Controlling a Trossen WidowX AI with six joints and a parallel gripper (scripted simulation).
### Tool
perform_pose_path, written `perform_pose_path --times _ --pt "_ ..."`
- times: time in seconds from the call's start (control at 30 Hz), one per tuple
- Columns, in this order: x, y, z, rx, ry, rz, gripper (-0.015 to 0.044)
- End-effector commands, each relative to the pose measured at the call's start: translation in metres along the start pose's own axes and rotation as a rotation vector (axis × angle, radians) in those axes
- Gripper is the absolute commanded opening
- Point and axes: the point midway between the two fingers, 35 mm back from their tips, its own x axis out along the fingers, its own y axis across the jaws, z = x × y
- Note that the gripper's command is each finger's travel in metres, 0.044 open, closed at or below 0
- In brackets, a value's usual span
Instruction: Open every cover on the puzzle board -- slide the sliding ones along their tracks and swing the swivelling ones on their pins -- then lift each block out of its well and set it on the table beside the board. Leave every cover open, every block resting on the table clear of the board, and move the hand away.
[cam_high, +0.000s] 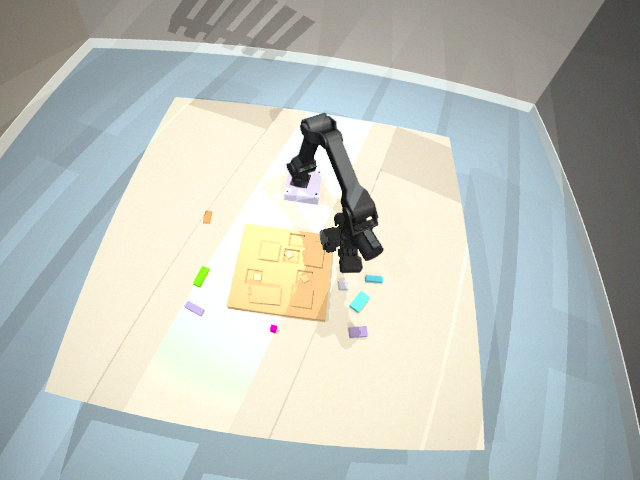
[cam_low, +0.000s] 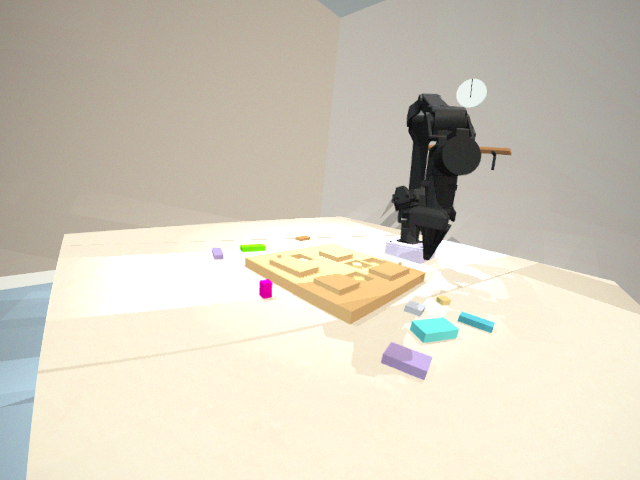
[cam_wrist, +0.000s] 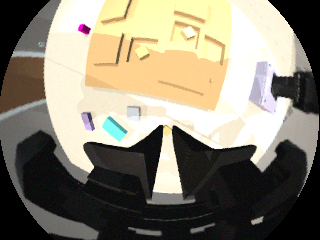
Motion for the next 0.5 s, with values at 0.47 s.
perform_pose_path --times 0.47 --pt "-0.004 -0.008 0.082 -1.356 -0.008 0.01 0.0"
